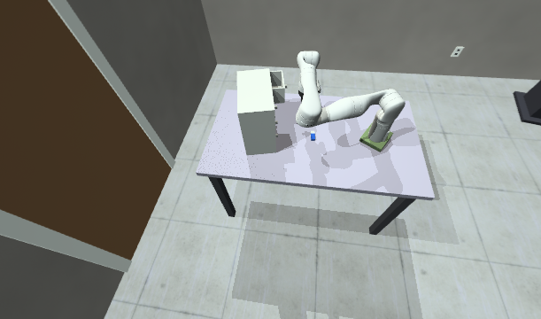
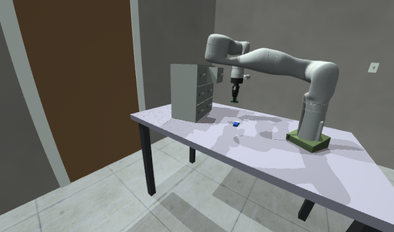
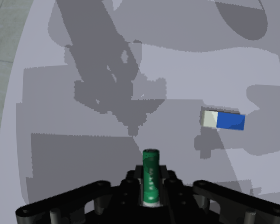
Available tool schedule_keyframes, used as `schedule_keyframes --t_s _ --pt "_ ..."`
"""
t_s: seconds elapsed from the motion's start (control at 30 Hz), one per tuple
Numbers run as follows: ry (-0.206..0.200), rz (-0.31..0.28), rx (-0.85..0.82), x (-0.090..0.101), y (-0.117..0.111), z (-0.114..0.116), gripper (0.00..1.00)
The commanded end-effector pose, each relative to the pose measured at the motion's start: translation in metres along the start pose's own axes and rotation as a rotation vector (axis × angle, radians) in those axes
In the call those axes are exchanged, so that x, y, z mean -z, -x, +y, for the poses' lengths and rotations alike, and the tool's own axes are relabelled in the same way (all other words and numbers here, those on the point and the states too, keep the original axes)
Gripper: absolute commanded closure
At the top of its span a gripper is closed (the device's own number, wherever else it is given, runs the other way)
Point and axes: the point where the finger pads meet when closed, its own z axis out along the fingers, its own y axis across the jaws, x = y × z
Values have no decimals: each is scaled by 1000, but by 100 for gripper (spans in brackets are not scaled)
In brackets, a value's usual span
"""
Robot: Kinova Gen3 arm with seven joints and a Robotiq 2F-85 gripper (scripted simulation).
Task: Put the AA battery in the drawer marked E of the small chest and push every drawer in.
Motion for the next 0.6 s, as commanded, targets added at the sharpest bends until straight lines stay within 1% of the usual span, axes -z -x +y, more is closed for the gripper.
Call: schedule_keyframes --t_s 0.0,0.17,0.23,0.4,0.57 --pt "-1 -6 1 6 1 0 91" --pt "-1 -6 1 19 1 0 91" --pt "-1 -6 1 19 1 0 91" --pt "-1 -6 1 37 1 0 91" --pt "-1 -6 1 58 1 0 91"
